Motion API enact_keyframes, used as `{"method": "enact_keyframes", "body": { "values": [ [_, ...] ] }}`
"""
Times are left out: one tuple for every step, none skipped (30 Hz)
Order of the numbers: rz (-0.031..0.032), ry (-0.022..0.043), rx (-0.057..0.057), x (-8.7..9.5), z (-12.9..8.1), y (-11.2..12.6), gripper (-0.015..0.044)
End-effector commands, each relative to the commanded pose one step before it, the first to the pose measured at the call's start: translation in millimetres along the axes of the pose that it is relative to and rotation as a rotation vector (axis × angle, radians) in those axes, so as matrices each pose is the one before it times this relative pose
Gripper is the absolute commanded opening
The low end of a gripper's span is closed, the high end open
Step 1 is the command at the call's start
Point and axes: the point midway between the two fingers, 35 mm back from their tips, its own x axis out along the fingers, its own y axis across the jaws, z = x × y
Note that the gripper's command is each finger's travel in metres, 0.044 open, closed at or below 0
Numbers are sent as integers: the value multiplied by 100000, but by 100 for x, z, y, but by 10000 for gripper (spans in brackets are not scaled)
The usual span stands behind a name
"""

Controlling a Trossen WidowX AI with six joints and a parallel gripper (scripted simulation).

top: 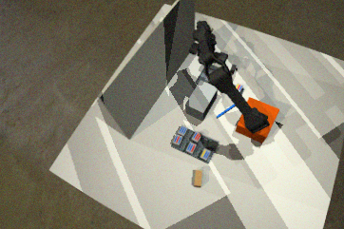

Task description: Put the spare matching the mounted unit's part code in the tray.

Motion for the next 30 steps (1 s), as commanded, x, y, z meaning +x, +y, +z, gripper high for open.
{"method": "enact_keyframes", "body": {
  "values": [
    [-136, -553, 1016, 566, -23, 118, 0],
    [-3, 1, 0, 107, -3, -8, 0],
    [-2, 1, 0, 107, -3, -8, 0],
    [-2, 0, 0, 107, -3, -7, 0],
    [-2, 0, 0, 107, -2, -7, 0],
    [-2, 0, 0, 107, -2, -7, 0],
    [-2, 0, -1, 107, -2, -7, 0],
    [-2, 0, -1, 107, -2, -6, 0],
    [-2, 0, -1, 107, -2, -6, 0],
    [-2, -1, -1, 107, -2, -6, 0],
    [-2, -1, -1, 107, -1, -5, 0],
    [-2, -1, -1, 107, -1, -5, 0],
    [-2, -1, -1, 107, -1, -5, 0],
    [-2, -1, -1, 107, -1, -4, 0],
    [-2, -2, -1, 107, -1, -4, 0],
    [-2, -2, -1, 107, 0, -4, 0],
    [-2, -2, -1, 107, 0, -3, 0],
    [-2, -2, -1, 107, 0, -3, 0],
    [-2, -2, -1, 106, 0, -3, 0],
    [-2, -3, -1, 106, 0, -3, 0],
    [-2, -3, -1, 106, 1, -2, 0],
    [-2, -3, -1, 106, 1, -2, 0],
    [-2, -3, -1, 106, 1, -2, 0],
    [-2, -3, -1, 106, 1, -1, 0],
    [-2, -3, -1, 106, 1, -1, 0],
    [-2, -4, -1, 106, 1, -1, 0],
    [-1, -4, -1, 106, 2, 0, 0],
    [-1, -4, -1, 106, 2, 0, 0],
    [-1, -4, -1, 106, 2, 0, 0],
    [-1, -4, -1, 106, 2, 1, 0]
  ]
}}
